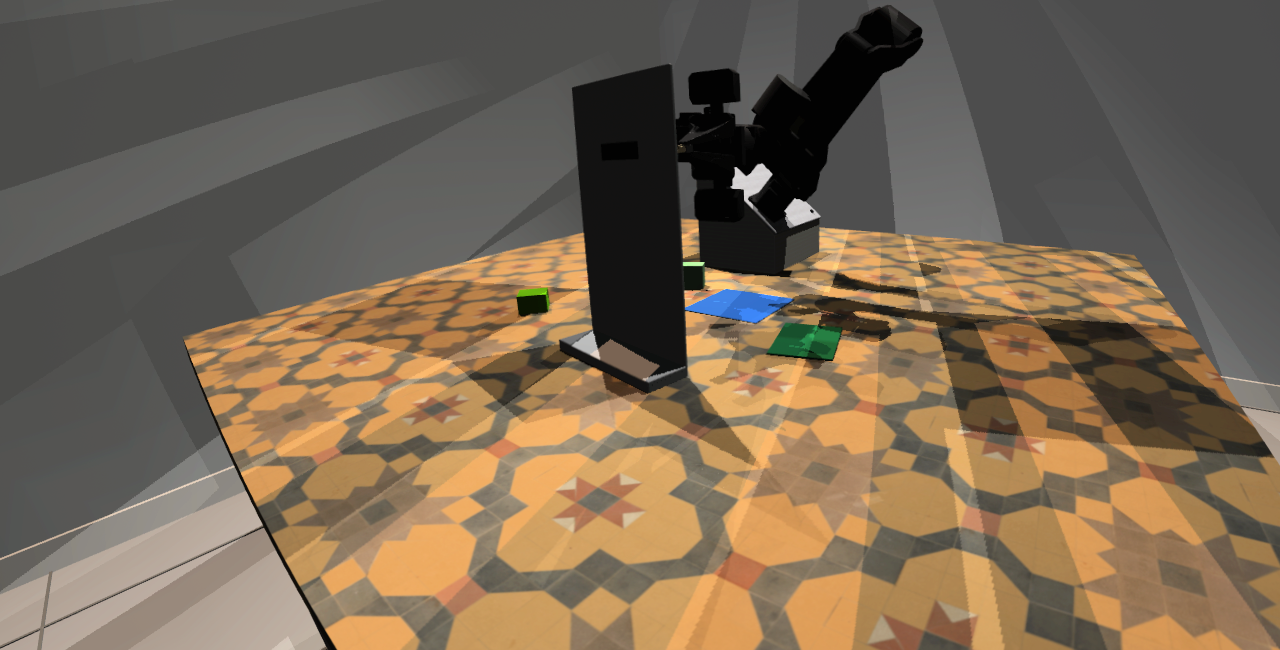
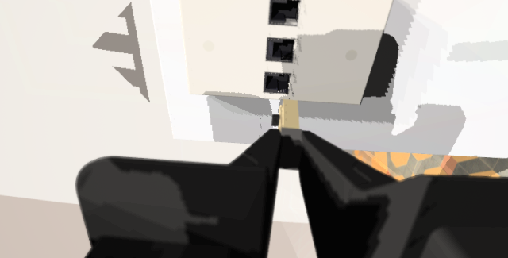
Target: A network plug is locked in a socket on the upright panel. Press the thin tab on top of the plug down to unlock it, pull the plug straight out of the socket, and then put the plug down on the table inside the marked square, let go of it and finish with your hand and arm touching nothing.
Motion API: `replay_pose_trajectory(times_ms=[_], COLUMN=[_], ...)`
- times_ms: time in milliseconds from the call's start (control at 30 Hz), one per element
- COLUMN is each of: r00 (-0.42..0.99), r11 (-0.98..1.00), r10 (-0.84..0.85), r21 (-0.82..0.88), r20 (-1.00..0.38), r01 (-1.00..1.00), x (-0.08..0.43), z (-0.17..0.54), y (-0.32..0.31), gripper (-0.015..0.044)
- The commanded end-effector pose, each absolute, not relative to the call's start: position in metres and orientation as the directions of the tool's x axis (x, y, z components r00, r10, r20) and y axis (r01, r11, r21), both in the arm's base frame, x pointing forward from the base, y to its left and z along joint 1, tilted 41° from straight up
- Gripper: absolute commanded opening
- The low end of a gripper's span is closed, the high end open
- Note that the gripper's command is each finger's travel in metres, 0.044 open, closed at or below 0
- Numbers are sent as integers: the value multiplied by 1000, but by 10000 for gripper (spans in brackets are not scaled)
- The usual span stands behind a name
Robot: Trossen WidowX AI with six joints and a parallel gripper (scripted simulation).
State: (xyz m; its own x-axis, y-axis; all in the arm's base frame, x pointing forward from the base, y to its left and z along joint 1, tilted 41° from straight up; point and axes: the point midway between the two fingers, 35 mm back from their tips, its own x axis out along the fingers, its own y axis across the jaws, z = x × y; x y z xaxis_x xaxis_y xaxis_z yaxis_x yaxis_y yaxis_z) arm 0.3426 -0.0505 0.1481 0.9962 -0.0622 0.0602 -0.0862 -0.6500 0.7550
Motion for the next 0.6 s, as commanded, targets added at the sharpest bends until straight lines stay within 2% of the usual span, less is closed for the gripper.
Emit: replay_pose_trajectory(times_ms=[0, 567], r00=[996, 996], r11=[-653, -651], r10=[-65, -62], r21=[753, 755], r20=[55, 59], r01=[-84, -86], x=[339, 337], z=[147, 150], y=[-50, -48], gripper=[0, 0])
